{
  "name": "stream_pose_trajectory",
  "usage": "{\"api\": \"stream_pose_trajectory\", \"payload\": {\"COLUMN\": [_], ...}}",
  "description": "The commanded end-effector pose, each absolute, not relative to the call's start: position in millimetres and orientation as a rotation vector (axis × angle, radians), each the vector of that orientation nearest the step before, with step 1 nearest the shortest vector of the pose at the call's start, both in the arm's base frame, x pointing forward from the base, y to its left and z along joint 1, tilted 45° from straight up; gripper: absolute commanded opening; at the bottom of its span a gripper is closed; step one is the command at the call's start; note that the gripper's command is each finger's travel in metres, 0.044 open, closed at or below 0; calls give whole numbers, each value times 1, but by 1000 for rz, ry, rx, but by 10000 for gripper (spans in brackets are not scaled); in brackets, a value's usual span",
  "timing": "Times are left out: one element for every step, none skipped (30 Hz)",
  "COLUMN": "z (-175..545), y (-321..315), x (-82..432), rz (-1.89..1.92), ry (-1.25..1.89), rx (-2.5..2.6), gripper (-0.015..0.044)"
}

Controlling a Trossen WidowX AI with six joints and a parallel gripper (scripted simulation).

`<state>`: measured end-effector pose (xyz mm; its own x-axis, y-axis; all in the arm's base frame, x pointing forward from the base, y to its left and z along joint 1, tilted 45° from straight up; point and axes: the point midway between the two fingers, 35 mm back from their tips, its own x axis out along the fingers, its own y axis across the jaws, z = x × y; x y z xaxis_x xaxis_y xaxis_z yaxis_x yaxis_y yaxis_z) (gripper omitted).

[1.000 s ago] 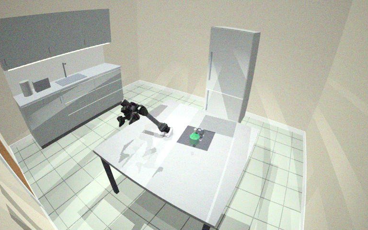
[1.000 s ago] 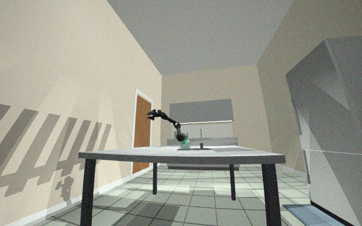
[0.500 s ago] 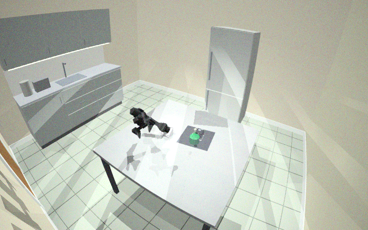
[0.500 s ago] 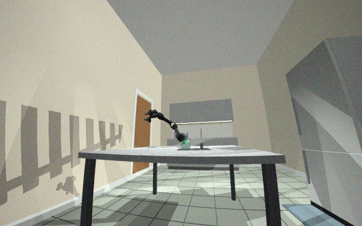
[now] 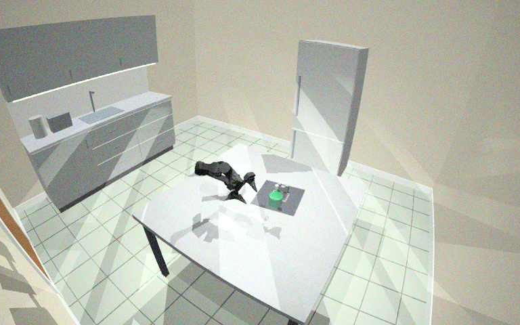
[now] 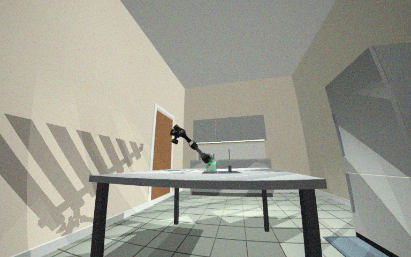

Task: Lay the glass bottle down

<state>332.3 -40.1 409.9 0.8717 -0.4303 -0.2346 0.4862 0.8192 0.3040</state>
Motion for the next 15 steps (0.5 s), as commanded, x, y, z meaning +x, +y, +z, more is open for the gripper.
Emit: {"api": "stream_pose_trajectory", "payload": {"z": [346, 330, 314, 298, 282, 267, 253, 239, 225, 212, 200, 187, 175, 163, 152], "y": [-9, -1, 7, 15, 23, 31, 38, 45, 51, 57, 63, 69, 74, 79, 84], "x": [356, 359, 362, 363, 364, 364, 363, 361, 359, 356, 352, 348, 343, 338, 333], "rz": [-519, -533, -550, -569, -590, -613, -637, -662, -689, -716, -745, -775, -805, -836, -868], "ry": [320, 357, 394, 429, 462, 493, 520, 545, 568, 588, 606, 621, 634, 644, 650], "rx": [478, 505, 531, 554, 574, 591, 606, 618, 628, 636, 641, 645, 647, 647, 645], "gripper": [440, 440, 440, 440, 440, 440, 440, 440, 440, 440, 440, 440, 440, 440, 440]}}
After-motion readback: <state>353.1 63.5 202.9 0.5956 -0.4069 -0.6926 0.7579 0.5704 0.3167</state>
